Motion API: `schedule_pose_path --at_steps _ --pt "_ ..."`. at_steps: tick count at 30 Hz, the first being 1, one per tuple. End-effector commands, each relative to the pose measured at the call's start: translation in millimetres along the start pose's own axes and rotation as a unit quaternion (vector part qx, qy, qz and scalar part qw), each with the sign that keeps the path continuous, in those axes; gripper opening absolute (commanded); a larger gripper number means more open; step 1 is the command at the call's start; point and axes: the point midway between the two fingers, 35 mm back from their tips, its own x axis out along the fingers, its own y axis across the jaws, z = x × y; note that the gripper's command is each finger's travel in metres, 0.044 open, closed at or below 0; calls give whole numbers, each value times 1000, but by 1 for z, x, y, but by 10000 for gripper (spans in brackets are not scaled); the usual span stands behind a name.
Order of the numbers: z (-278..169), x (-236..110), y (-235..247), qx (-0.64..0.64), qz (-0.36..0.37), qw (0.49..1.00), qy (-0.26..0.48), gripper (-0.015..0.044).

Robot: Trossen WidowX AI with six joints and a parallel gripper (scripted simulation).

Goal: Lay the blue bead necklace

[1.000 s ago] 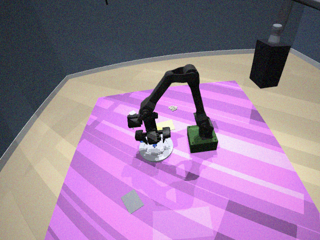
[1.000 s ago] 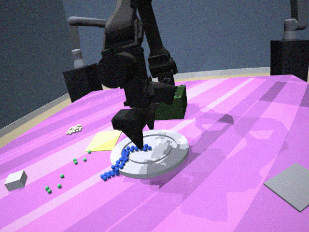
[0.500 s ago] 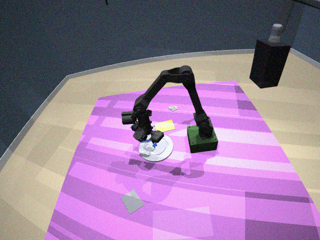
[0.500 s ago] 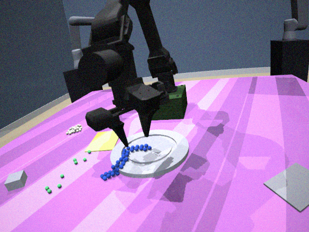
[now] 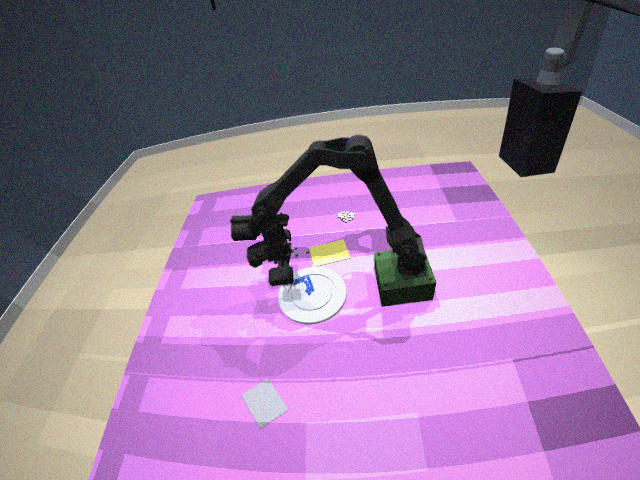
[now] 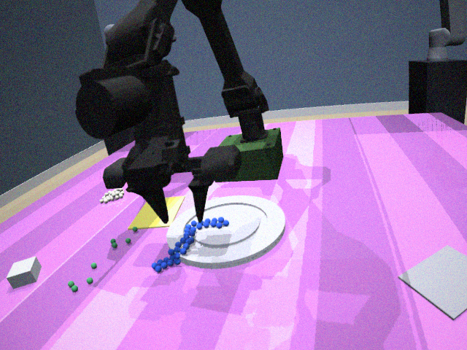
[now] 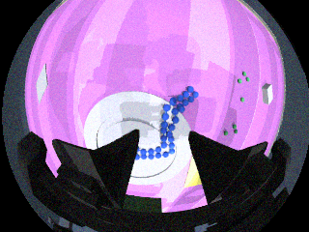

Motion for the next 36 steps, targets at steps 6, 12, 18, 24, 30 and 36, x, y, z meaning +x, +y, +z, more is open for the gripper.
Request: schedule_pose_path --at_steps 6,12,18,24,30,36 --pt "14 3 -17 213 0 977 8 250" --pt "14 3 -17 213 0 977 8 250" --pt "14 19 -17 213 0 977 8 250" --pt "16 12 -18 209 -2 978 2 250" --pt "16 20 -17 210 -1 978 3 250" --pt "15 30 -17 211 -1 977 6 250"
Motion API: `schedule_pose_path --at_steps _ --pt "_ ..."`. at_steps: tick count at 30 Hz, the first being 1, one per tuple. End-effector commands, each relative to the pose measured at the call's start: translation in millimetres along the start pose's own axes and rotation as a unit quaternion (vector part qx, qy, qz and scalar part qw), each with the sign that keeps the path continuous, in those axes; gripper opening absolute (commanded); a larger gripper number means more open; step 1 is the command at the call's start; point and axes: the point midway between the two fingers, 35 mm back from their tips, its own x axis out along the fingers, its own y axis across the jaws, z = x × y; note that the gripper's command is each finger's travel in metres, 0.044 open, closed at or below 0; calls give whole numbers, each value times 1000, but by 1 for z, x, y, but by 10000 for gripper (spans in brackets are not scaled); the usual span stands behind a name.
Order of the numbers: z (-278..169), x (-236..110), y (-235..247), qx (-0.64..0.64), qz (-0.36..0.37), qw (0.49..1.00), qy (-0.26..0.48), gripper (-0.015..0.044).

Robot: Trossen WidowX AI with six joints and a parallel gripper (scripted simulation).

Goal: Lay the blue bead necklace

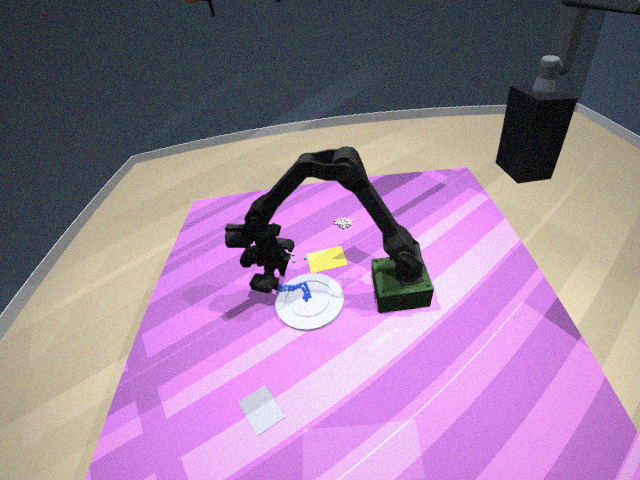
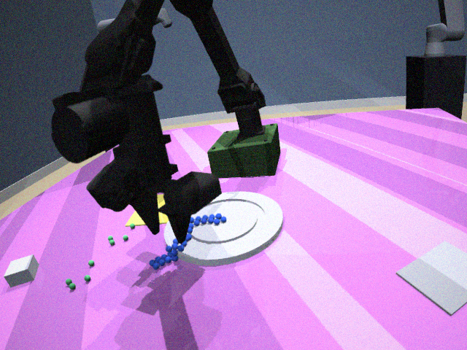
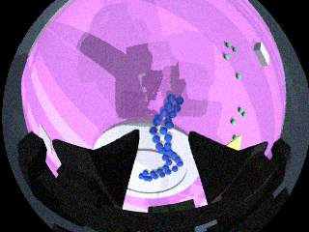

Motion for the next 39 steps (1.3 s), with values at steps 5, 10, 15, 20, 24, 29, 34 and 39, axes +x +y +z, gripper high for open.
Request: schedule_pose_path --at_steps 5,10,15,20,24,29,34,39 --pt "-5 18 0 2 -1 1000 10 250" --pt "-5 24 -1 2 -1 1000 11 250" --pt "-5 24 -1 2 -1 1000 11 250" --pt "-4 21 -1 1 -2 1000 8 171" --pt "-4 21 -1 1 -2 1000 8 66" --pt "-4 21 -1 1 -2 1000 8 13" --pt "-4 21 -1 1 -2 1000 8 0" --pt "-4 21 -1 1 -2 1000 8 0"
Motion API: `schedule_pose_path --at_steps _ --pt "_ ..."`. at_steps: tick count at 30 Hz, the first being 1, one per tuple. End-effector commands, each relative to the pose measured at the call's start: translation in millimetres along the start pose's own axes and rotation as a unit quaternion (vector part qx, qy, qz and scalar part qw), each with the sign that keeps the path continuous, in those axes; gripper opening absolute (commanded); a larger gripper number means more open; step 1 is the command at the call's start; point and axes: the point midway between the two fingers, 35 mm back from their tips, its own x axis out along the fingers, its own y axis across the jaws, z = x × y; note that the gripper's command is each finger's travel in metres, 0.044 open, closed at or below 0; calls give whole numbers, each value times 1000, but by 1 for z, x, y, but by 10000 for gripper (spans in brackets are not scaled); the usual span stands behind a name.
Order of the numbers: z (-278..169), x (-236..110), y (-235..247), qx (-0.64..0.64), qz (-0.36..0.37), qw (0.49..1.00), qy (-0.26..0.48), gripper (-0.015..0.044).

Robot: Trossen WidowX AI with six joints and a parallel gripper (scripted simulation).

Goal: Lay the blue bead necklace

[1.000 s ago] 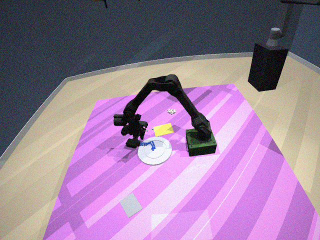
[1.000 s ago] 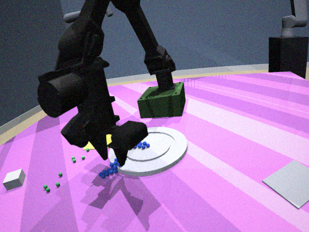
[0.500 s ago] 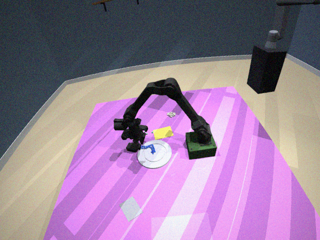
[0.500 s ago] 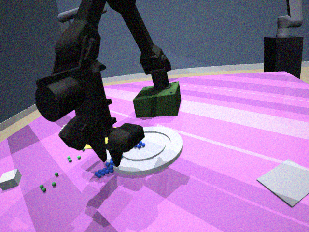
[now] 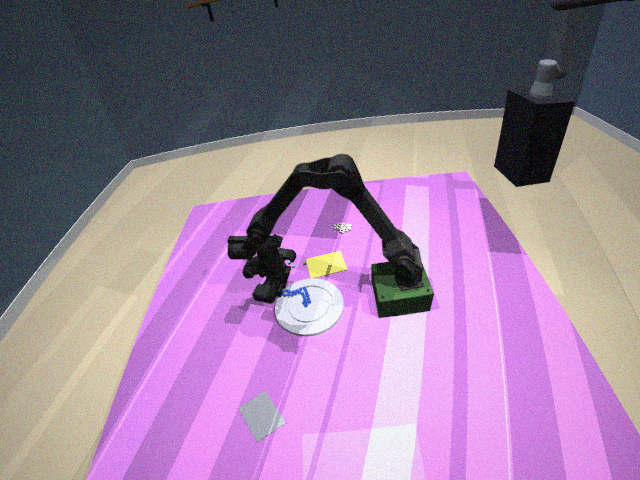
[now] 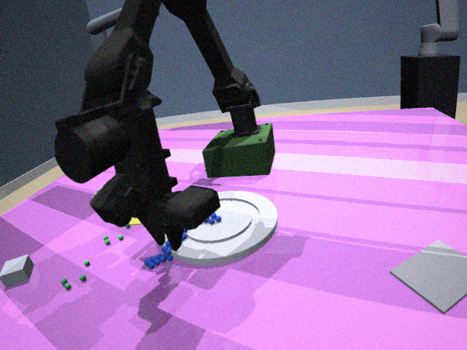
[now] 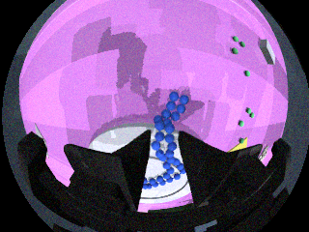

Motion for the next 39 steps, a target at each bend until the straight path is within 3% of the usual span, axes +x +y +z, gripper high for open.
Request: schedule_pose_path --at_steps 1,32,39 --pt "0 0 0 0 0 1000 -1 0" --pt "0 0 0 0 0 1000 -1 0" --pt "0 -17 0 1 1 1000 1 0"
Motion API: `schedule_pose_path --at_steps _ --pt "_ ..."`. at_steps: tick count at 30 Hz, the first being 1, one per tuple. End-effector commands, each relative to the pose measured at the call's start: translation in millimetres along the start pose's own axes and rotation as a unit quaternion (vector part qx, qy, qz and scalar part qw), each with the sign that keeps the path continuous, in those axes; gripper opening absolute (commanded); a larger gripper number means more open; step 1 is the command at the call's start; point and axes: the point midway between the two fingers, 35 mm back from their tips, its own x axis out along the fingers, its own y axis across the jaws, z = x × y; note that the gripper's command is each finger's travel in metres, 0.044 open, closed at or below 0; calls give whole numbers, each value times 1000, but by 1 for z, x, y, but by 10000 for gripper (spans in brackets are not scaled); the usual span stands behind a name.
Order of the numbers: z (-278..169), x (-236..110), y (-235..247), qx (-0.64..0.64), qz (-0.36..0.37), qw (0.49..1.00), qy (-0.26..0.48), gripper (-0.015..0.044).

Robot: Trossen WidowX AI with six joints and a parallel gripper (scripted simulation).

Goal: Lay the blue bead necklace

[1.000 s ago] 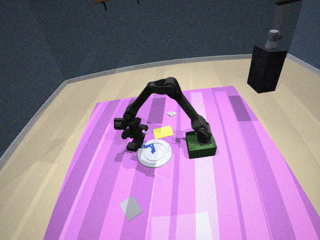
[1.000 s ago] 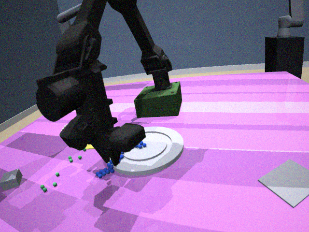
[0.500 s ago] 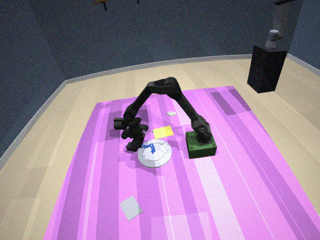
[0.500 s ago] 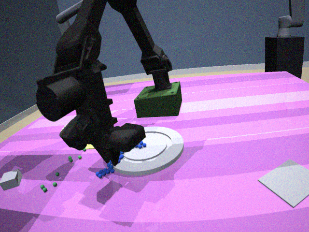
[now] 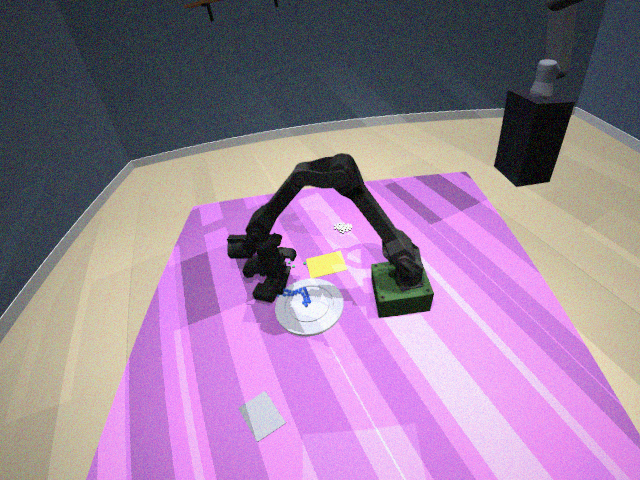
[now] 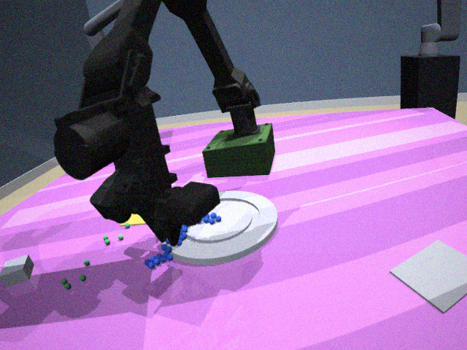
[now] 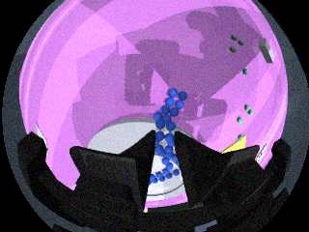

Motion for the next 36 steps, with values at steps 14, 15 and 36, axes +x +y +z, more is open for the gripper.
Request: schedule_pose_path --at_steps 14,15,36 --pt "-18 -20 6 2 3 1000 -3 0" --pt "-21 -20 7 2 3 1000 -3 0" --pt "-53 -8 14 2 3 1000 -1 0"
